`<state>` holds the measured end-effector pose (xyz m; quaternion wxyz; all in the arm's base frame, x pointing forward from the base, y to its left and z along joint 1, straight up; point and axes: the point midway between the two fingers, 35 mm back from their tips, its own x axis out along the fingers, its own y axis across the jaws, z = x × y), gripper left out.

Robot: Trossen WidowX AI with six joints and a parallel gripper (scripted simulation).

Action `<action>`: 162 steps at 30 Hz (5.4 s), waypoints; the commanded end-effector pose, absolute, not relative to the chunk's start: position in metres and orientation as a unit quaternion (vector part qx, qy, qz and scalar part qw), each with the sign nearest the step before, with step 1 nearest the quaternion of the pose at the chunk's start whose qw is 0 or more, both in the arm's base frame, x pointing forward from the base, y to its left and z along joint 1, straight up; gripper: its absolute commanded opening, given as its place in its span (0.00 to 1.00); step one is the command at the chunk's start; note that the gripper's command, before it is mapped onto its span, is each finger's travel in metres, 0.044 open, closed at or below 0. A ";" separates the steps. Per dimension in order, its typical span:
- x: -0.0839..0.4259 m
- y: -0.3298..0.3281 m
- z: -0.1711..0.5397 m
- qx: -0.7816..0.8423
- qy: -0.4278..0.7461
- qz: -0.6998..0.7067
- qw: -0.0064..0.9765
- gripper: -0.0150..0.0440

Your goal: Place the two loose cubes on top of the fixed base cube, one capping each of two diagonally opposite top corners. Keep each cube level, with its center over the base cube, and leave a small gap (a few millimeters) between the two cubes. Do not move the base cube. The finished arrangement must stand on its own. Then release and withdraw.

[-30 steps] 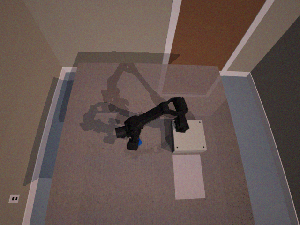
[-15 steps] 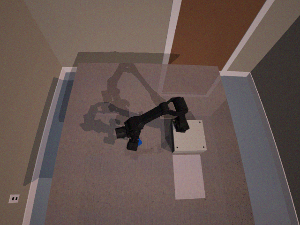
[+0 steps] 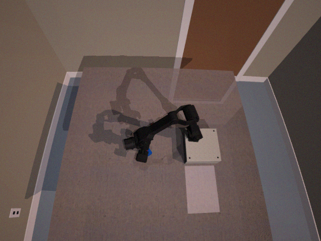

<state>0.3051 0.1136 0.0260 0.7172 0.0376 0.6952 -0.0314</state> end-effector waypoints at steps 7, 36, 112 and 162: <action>0.305 0.114 0.023 0.038 0.695 -0.030 0.717 0.43; 0.305 0.113 0.039 0.038 0.695 -0.031 0.717 0.60; 0.269 -0.074 -0.003 -0.146 0.684 0.135 0.702 0.70; 0.270 -0.074 0.073 -0.146 0.684 0.135 0.702 0.43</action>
